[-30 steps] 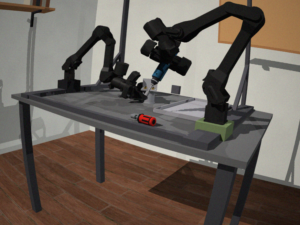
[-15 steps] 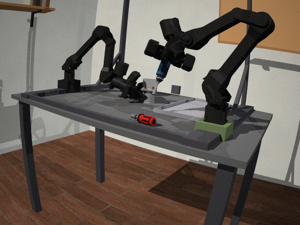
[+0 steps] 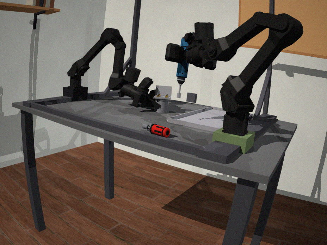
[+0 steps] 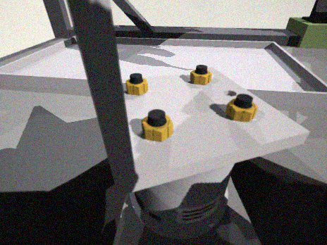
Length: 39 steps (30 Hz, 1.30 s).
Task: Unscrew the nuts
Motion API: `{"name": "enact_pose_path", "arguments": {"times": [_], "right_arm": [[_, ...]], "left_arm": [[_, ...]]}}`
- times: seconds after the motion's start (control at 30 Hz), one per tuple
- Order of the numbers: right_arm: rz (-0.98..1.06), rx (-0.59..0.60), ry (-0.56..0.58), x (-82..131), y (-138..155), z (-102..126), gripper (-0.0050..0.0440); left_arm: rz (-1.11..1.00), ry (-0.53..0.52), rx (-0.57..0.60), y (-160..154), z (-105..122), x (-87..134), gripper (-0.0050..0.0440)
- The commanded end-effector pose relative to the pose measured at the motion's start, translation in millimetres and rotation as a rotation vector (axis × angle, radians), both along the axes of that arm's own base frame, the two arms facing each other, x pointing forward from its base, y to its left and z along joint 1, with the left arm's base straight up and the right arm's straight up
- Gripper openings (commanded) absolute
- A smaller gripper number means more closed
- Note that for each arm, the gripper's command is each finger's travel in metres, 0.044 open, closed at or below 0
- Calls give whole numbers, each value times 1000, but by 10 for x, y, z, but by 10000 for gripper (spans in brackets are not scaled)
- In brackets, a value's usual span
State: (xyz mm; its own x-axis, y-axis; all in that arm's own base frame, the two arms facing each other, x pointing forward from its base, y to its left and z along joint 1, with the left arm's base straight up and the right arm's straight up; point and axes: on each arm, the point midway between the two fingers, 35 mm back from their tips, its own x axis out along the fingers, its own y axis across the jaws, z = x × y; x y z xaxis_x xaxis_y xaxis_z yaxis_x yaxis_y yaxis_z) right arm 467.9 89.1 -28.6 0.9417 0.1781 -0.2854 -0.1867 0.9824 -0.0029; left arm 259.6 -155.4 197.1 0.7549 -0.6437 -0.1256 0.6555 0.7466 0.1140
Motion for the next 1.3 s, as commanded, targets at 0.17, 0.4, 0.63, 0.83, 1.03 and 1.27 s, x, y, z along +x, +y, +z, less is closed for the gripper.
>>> {"name": "enact_pose_path", "arguments": {"times": [0.17,0.4,0.63,0.83,1.03,1.27], "right_arm": [[0,10,-37,56,12,148,242],[0,10,-37,56,12,148,242],[0,10,-37,56,12,148,242],[0,10,-37,56,12,148,242],[0,10,-37,56,12,148,242],[0,10,-37,56,12,148,242]], "left_arm": [[150,-43,-153,-150,329,34,162],[175,-31,-174,-163,302,23,162],[173,-51,-187,-149,459,29,162],[175,-45,-181,-184,419,93,162],[177,-45,-181,-281,372,263,162],[172,-45,-181,-391,327,428,162]]}}
